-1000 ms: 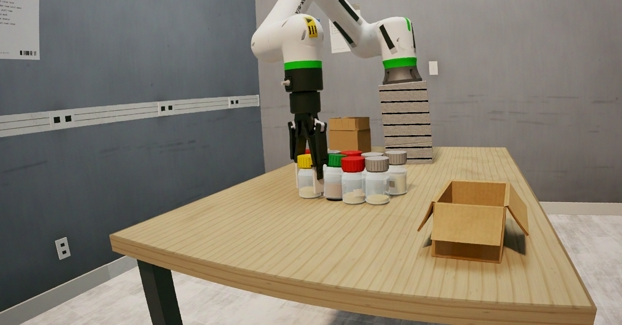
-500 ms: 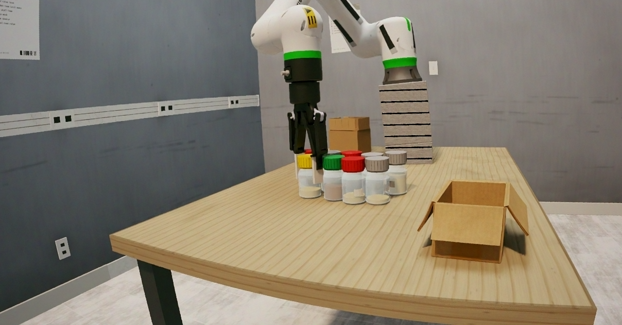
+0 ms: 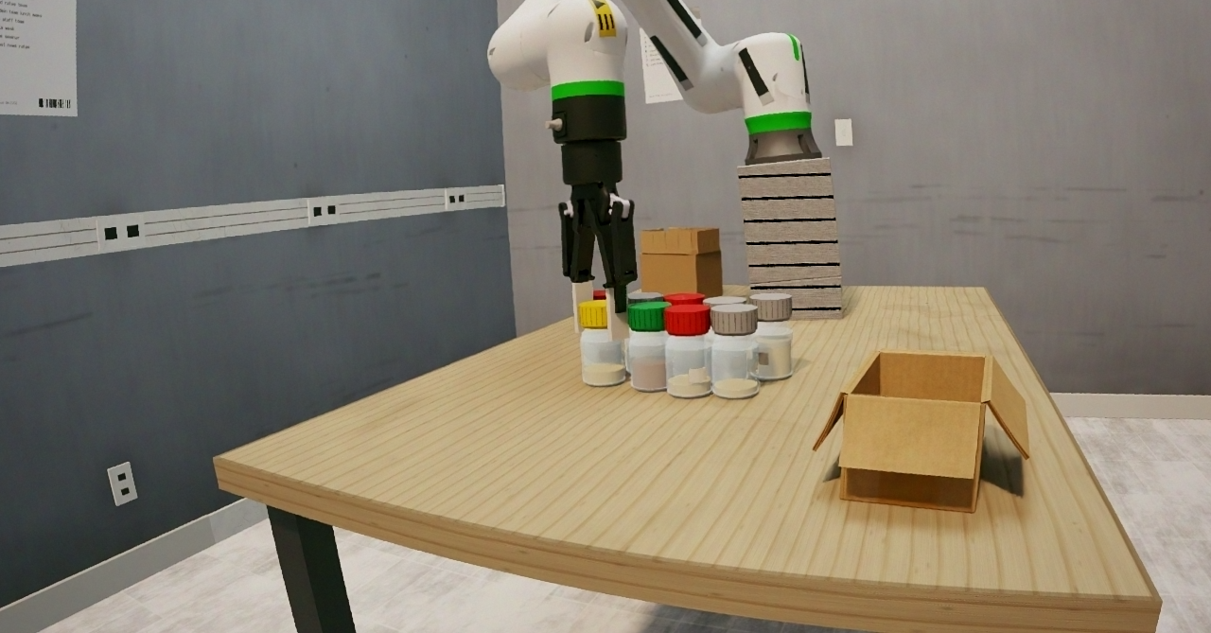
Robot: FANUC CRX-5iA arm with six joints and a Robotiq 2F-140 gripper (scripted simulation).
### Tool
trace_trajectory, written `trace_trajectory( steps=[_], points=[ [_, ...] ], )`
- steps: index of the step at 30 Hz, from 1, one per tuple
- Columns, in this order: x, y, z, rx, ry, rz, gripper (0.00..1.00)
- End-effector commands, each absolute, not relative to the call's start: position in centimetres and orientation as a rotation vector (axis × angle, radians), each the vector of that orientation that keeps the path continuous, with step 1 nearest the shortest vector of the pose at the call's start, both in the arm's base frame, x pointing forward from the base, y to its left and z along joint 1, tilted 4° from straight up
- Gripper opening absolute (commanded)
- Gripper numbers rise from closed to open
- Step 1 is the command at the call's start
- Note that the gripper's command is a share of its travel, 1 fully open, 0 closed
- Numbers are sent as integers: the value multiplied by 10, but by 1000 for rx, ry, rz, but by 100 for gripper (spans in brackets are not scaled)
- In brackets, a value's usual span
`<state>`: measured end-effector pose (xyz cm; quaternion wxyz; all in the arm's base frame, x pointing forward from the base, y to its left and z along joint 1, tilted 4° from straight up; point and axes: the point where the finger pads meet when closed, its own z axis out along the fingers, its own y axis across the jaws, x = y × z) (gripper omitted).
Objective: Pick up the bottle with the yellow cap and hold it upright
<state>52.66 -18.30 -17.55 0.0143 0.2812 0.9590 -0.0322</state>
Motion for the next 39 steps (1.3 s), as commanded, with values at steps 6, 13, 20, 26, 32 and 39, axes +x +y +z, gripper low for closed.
trace_trajectory(
  steps=[6,13,20,26,32,39],
  points=[
    [527,-183,-175,875,2984,-100,10],
    [527,-183,-175,875,2984,-100,10],
    [527,-183,-175,875,2984,-100,10],
    [527,-183,-175,875,2984,-100,10],
    [527,-183,-175,875,2984,-100,10],
    [527,-183,-175,875,2984,-100,10]
  ],
)
